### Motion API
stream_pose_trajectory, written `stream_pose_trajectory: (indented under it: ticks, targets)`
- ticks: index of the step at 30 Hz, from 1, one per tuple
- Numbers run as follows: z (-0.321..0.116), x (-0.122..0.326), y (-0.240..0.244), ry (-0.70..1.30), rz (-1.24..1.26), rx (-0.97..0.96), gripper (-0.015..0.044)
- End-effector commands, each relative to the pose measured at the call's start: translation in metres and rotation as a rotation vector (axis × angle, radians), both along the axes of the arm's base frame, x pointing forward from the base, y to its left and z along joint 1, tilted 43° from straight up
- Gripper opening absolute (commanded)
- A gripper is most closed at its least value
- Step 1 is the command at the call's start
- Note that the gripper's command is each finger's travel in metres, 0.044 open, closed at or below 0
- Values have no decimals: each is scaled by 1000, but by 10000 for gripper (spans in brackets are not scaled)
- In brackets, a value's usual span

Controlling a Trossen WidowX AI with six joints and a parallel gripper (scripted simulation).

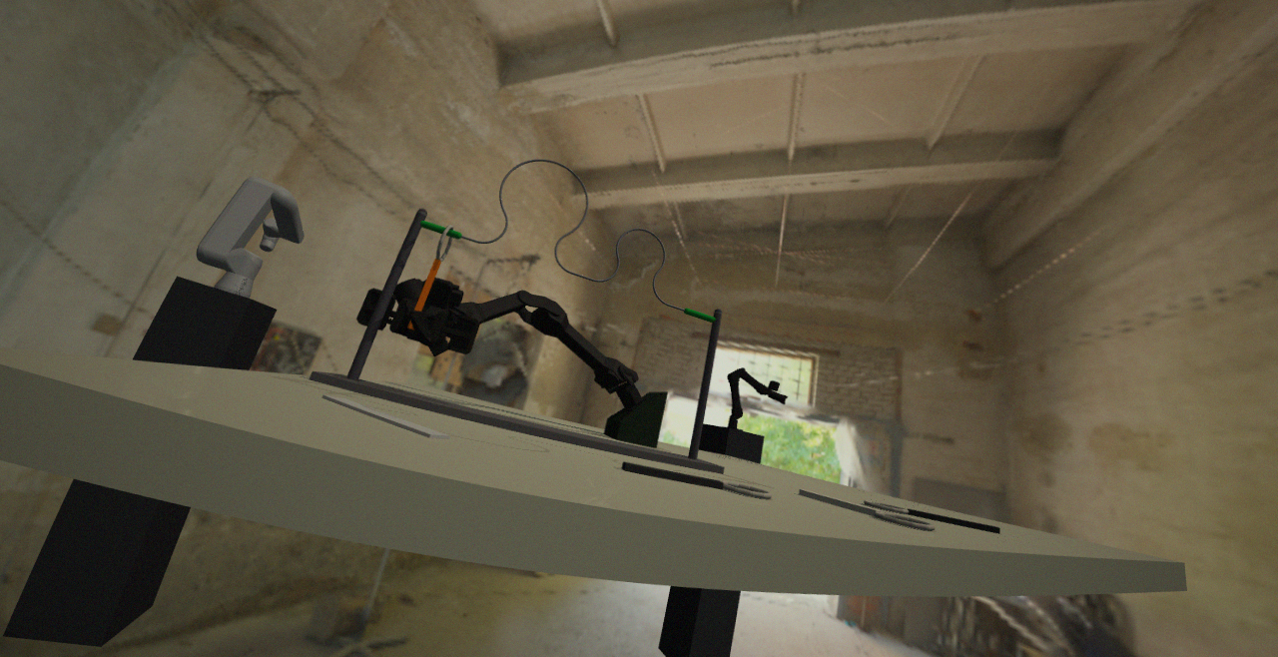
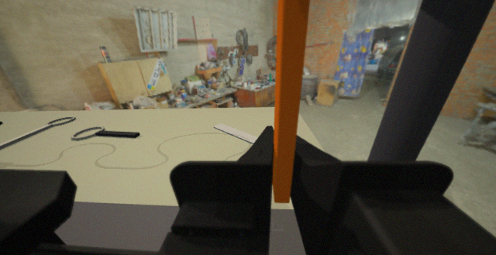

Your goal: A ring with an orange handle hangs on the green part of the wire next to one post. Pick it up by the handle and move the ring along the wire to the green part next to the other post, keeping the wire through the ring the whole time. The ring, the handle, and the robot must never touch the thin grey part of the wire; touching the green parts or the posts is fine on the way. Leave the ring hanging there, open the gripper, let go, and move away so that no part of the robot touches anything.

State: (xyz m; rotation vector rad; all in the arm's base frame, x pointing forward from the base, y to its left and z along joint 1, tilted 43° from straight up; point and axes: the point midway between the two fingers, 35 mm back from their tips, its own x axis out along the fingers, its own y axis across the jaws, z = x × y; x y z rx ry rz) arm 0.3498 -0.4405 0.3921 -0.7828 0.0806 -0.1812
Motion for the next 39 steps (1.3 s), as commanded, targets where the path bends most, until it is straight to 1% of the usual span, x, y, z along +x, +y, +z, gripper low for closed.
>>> stream_pose_trajectory:
  ticks: [1, 10, 39]
  targets:
    - [0, 0, 0, 0, 0, -1, -150]
    - [14, 3, 15, 0, 1, 4, -150]
    - [11, 4, 18, 1, 1, 5, -150]
